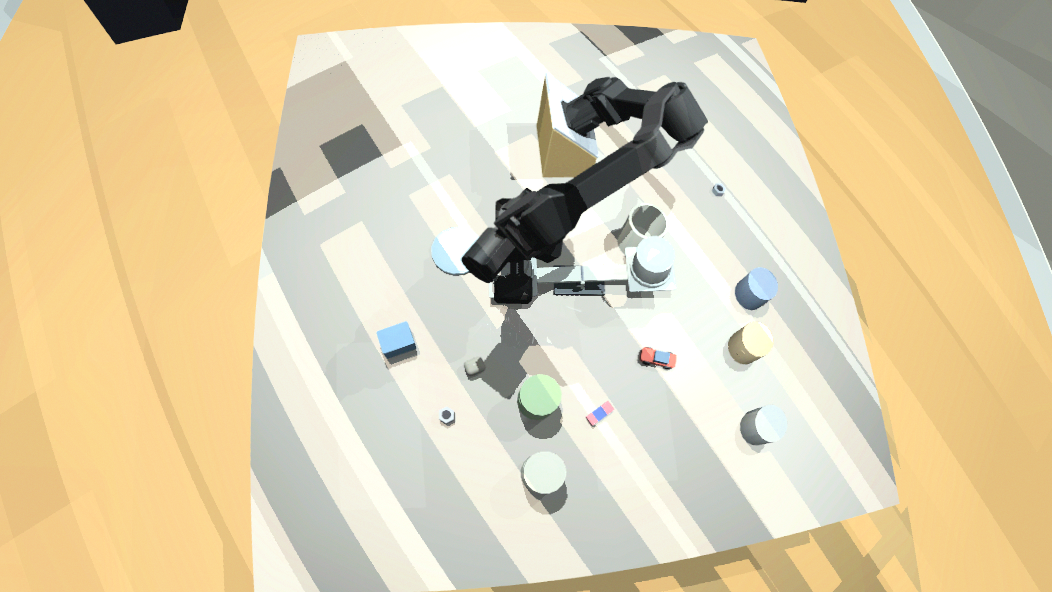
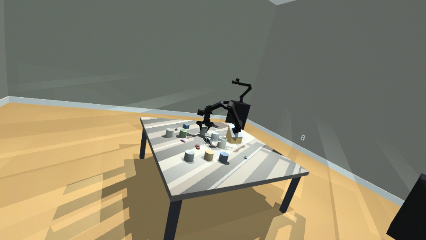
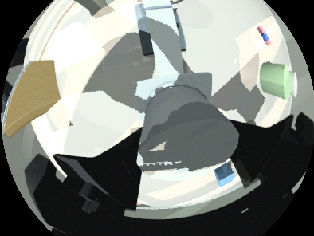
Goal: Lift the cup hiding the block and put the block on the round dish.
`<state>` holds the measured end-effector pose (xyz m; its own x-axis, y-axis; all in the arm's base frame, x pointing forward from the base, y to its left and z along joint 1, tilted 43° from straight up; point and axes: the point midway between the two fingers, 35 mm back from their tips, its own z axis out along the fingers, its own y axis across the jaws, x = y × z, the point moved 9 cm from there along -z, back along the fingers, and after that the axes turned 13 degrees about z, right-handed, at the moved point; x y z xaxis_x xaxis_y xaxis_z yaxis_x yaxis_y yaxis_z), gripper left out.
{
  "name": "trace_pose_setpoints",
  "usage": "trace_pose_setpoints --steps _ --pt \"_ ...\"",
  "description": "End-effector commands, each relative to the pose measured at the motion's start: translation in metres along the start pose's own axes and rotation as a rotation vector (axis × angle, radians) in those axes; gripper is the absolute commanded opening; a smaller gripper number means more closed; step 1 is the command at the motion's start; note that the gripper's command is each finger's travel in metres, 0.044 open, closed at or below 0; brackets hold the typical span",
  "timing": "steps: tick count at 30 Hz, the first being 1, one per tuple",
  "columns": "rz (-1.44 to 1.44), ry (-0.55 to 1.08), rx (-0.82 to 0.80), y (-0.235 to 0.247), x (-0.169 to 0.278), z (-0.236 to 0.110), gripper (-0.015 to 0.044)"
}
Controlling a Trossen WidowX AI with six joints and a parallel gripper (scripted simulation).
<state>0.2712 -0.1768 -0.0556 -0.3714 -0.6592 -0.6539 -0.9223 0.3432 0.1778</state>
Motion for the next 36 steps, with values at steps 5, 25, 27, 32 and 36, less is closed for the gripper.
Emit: trace_pose_setpoints --steps 5,25,27,32,36 --pt "-0.009 0.005 0.006 -0.003 0.0 -0.011 0.0" --pt "-0.008 0.008 0.007 -0.006 0.001 -0.035 0.0" --pt "-0.008 0.008 0.007 -0.007 0.001 -0.038 0.0" --pt "-0.008 0.008 0.007 -0.007 0.001 -0.044 0.0" --pt "-0.008 0.009 0.007 -0.007 0.001 -0.049 0.0"
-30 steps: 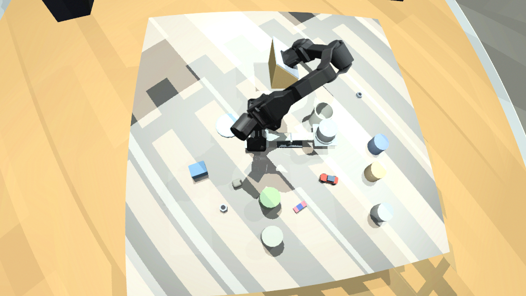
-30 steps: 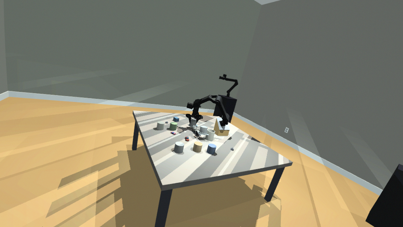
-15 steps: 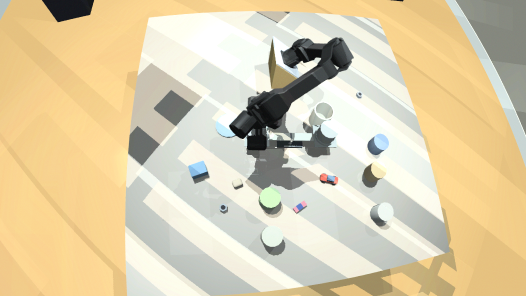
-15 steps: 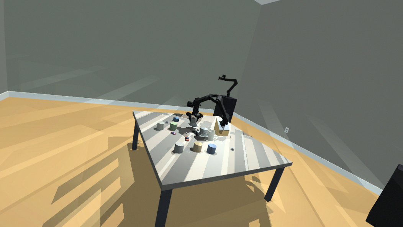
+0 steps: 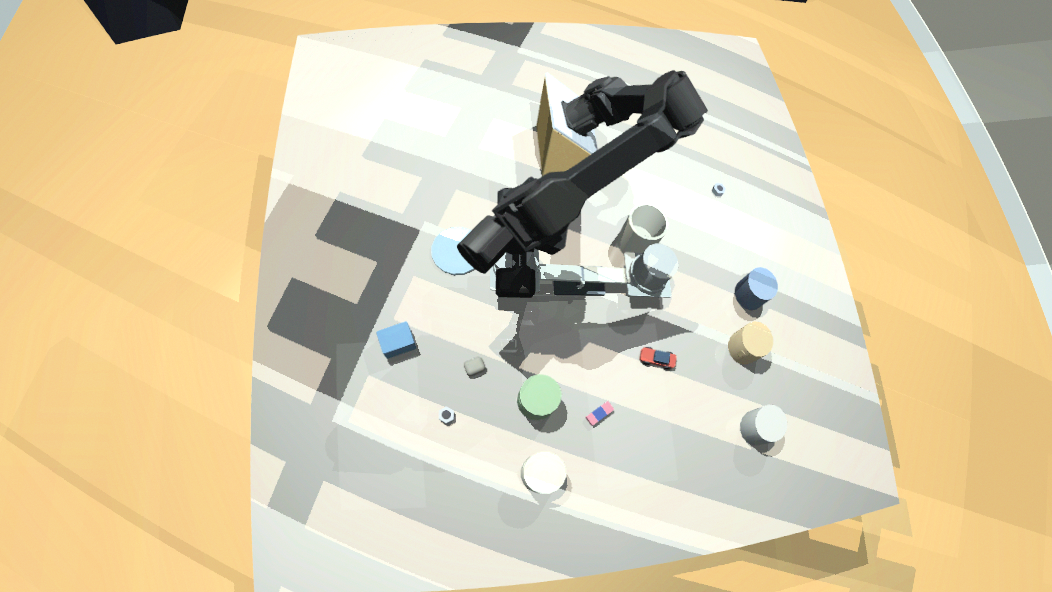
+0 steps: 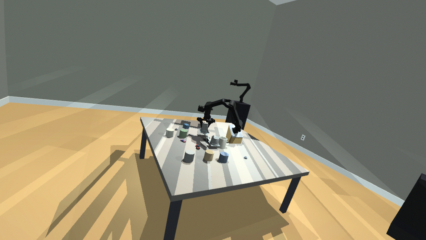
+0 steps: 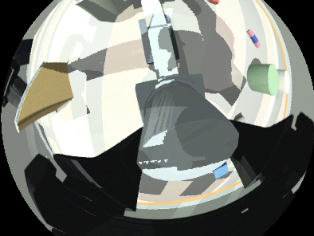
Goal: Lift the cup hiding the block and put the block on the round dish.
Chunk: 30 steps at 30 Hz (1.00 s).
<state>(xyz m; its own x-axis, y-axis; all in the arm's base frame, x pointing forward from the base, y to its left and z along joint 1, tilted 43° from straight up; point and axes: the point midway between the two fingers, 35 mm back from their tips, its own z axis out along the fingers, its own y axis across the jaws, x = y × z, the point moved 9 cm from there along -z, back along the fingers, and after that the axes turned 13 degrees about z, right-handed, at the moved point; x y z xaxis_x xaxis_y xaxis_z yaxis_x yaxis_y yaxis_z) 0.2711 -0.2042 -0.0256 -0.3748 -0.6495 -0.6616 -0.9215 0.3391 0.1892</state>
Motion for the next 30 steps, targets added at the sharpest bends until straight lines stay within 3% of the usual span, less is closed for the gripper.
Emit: trace_pose_setpoints --steps 1,30 --pt "-0.013 0.021 0.018 -0.003 0.003 -0.01 0.0" --pt "-0.012 0.022 0.018 -0.002 0.002 -0.047 0.0"
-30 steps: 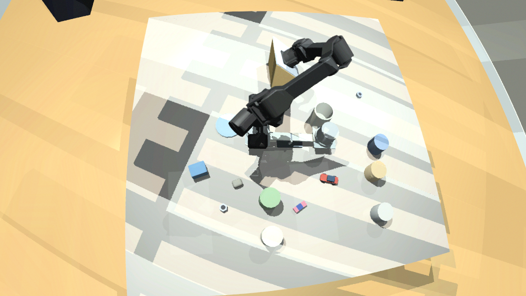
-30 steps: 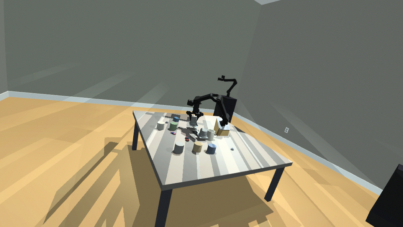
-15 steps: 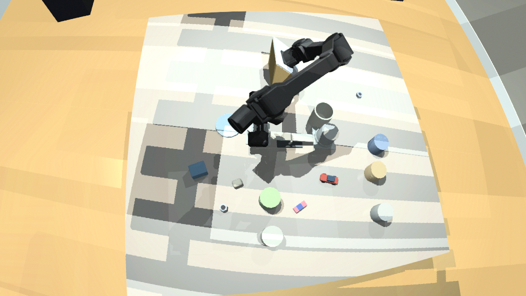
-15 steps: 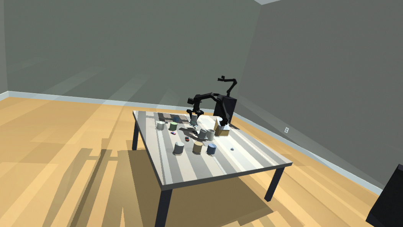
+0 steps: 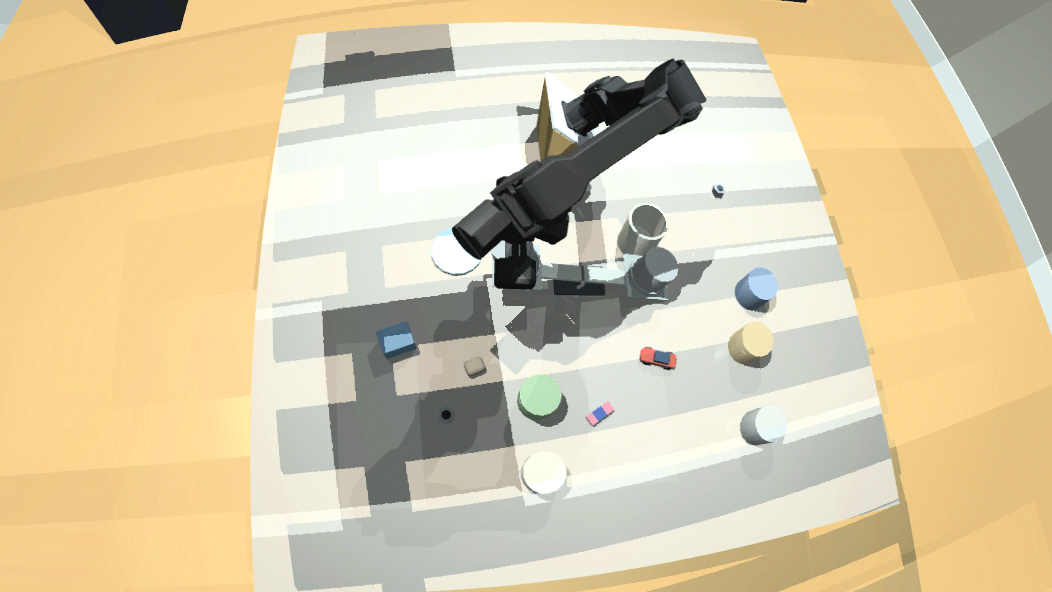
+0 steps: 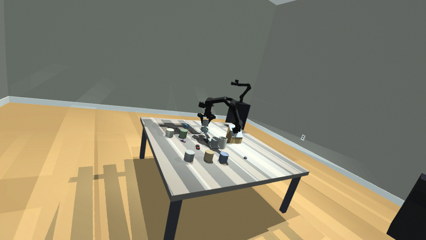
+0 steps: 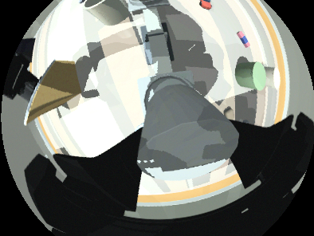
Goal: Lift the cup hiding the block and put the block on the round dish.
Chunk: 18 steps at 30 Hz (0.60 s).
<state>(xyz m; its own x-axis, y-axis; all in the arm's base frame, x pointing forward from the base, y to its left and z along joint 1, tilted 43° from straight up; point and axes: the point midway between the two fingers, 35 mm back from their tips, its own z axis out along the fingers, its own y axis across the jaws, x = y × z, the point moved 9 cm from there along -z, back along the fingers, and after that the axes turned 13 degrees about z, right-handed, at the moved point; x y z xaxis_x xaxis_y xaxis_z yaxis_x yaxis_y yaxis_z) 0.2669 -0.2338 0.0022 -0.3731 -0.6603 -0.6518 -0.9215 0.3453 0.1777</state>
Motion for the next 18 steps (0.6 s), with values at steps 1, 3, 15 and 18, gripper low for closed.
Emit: trace_pose_setpoints --steps 1,3,15,18 --pt "-0.009 0.007 0.005 -0.001 0.0 -0.007 0.0" --pt "-0.009 0.007 0.005 0.0 0.0 -0.01 0.0" --pt "-0.009 0.007 0.005 0.001 -0.001 -0.025 0.0" --pt "-0.009 0.007 0.004 0.002 -0.001 -0.029 0.0"
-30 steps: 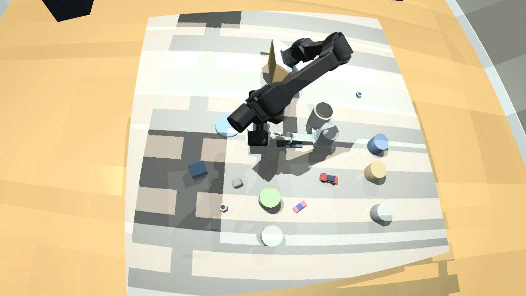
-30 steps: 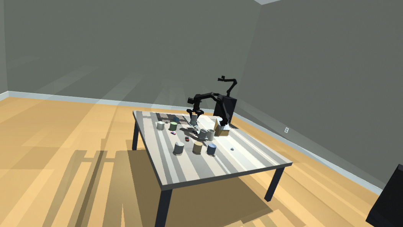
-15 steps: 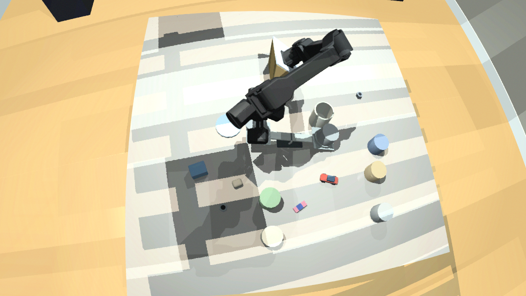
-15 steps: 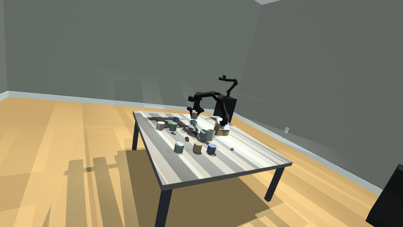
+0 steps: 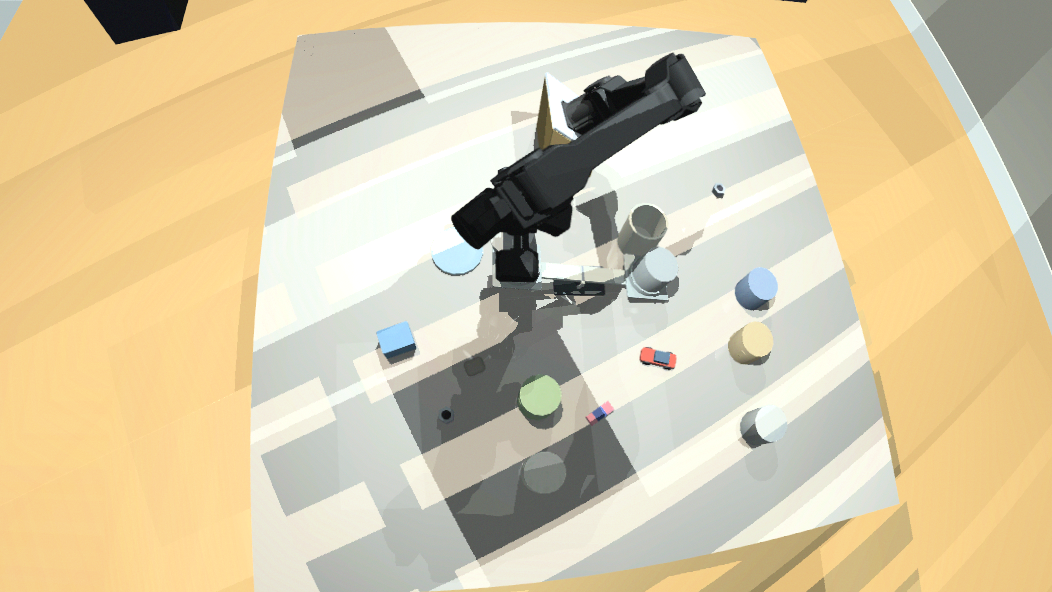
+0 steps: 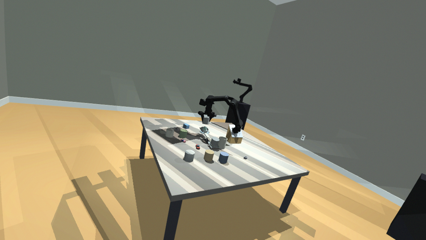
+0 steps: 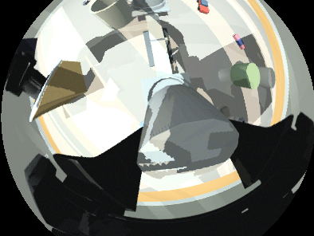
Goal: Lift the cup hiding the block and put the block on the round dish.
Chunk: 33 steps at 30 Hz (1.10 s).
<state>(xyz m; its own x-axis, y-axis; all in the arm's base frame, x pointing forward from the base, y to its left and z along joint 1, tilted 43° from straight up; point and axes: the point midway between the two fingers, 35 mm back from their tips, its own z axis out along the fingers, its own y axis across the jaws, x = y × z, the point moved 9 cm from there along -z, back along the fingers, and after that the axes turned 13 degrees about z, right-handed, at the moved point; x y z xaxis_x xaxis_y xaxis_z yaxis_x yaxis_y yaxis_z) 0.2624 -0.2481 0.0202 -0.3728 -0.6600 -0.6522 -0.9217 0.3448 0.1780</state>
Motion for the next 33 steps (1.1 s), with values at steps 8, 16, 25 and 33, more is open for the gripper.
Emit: trace_pose_setpoints --steps 8,16,25,33 --pt "-0.009 0.007 0.004 0.001 -0.001 -0.016 0.0" --pt "0.0 -0.001 -0.001 0.003 -0.001 -0.016 0.0" --pt "0.0 -0.001 -0.001 0.003 -0.001 -0.016 0.0" --pt "0.0 -0.001 -0.001 0.003 -0.001 -0.016 0.0"
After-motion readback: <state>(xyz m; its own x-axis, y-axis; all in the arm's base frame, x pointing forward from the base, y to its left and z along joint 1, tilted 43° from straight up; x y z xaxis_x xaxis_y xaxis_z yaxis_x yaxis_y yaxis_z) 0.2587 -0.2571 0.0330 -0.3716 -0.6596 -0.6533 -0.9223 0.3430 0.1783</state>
